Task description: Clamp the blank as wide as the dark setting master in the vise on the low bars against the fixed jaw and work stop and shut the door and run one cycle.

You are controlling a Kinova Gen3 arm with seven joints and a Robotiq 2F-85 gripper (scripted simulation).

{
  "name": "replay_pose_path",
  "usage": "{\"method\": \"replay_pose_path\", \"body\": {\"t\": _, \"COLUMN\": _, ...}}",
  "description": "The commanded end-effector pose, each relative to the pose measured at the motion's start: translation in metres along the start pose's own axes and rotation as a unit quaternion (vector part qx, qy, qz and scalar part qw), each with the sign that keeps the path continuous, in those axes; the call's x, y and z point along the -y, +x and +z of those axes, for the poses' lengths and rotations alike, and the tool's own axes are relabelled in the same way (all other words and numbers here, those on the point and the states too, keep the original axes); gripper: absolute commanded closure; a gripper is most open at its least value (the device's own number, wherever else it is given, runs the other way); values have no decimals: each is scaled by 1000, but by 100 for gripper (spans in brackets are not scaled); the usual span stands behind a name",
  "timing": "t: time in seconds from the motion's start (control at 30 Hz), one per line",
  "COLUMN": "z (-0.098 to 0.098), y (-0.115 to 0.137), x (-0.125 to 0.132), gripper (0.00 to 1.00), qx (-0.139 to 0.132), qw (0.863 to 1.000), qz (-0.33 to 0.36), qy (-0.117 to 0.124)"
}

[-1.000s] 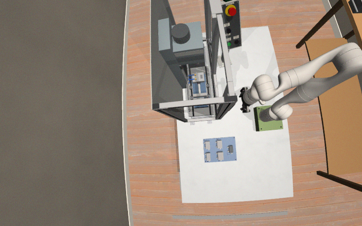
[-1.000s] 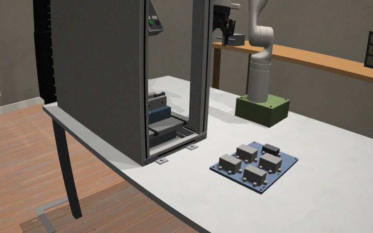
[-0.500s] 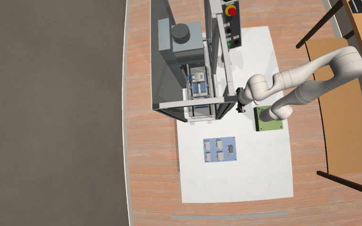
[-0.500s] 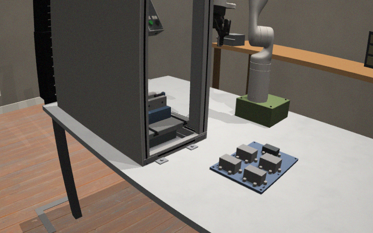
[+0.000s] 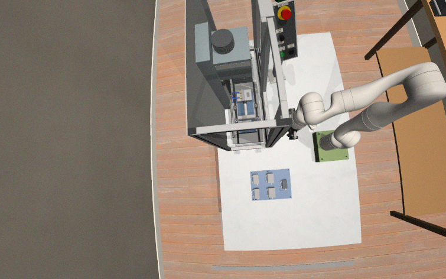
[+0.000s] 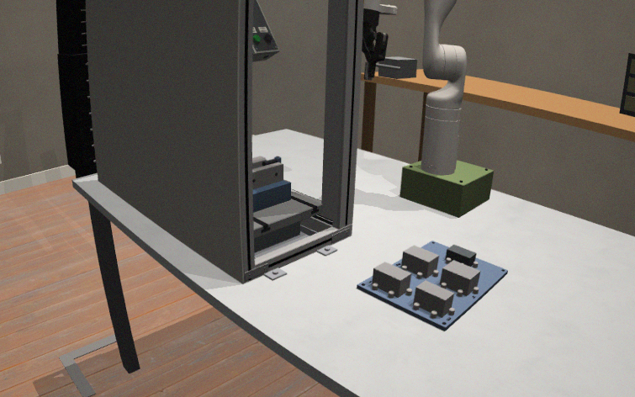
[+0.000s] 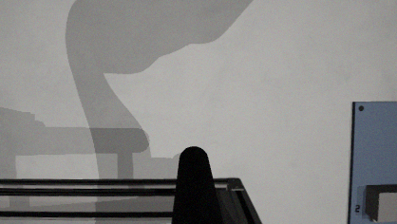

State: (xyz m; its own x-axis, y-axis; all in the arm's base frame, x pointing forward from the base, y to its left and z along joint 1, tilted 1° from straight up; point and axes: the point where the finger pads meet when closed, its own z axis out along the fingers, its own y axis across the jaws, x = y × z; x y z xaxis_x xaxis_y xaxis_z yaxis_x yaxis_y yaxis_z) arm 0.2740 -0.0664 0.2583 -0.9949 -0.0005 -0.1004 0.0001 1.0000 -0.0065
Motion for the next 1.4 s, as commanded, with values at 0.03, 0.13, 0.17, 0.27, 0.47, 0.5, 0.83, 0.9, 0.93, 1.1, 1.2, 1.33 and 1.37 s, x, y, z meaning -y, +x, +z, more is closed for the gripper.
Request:
{"method": "replay_pose_path", "body": {"t": 0.03, "z": 1, "y": -6, "x": -3, "gripper": 20, "qx": 0, "qw": 1000, "qz": -7, "qy": 1}}
{"method": "replay_pose_path", "body": {"t": 0.13, "z": 1, "y": -6, "x": -3, "gripper": 20, "qx": 0, "qw": 1000, "qz": -7, "qy": 1}}
{"method": "replay_pose_path", "body": {"t": 0.17, "z": 1, "y": -6, "x": -3, "gripper": 20, "qx": 0, "qw": 1000, "qz": -7, "qy": 1}}
{"method": "replay_pose_path", "body": {"t": 0.27, "z": 1, "y": -6, "x": -3, "gripper": 20, "qx": 0, "qw": 1000, "qz": -7, "qy": 1}}
{"method": "replay_pose_path", "body": {"t": 0.47, "z": 1, "y": -6, "x": -3, "gripper": 20, "qx": 0, "qw": 1000, "qz": -7, "qy": 1}}
{"method": "replay_pose_path", "body": {"t": 0.5, "z": 1, "y": -6, "x": -3, "gripper": 20, "qx": 0, "qw": 1000, "qz": -7, "qy": 1}}
{"method": "replay_pose_path", "body": {"t": 0.83, "z": 1, "y": -6, "x": -3, "gripper": 20, "qx": 0, "qw": 1000, "qz": -7, "qy": 1}}
{"method": "replay_pose_path", "body": {"t": 0.9, "z": 1, "y": -5, "x": -3, "gripper": 20, "qx": -2, "qw": 1000, "qz": -6, "qy": 2}}
{"method": "replay_pose_path", "body": {"t": 0.93, "z": 1, "y": -6, "x": -3, "gripper": 20, "qx": -2, "qw": 1000, "qz": -6, "qy": 2}}
{"method": "replay_pose_path", "body": {"t": 1.1, "z": 1, "y": -8, "x": -4, "gripper": 20, "qx": 0, "qw": 1000, "qz": -7, "qy": 1}}
{"method": "replay_pose_path", "body": {"t": 1.2, "z": 1, "y": -8, "x": -4, "gripper": 20, "qx": 0, "qw": 1000, "qz": -7, "qy": 1}}
{"method": "replay_pose_path", "body": {"t": 1.33, "z": 1, "y": -8, "x": -4, "gripper": 20, "qx": 0, "qw": 1000, "qz": -7, "qy": 1}}
{"method": "replay_pose_path", "body": {"t": 1.37, "z": 1, "y": -8, "x": -4, "gripper": 20, "qx": 0, "qw": 1000, "qz": -7, "qy": 1}}
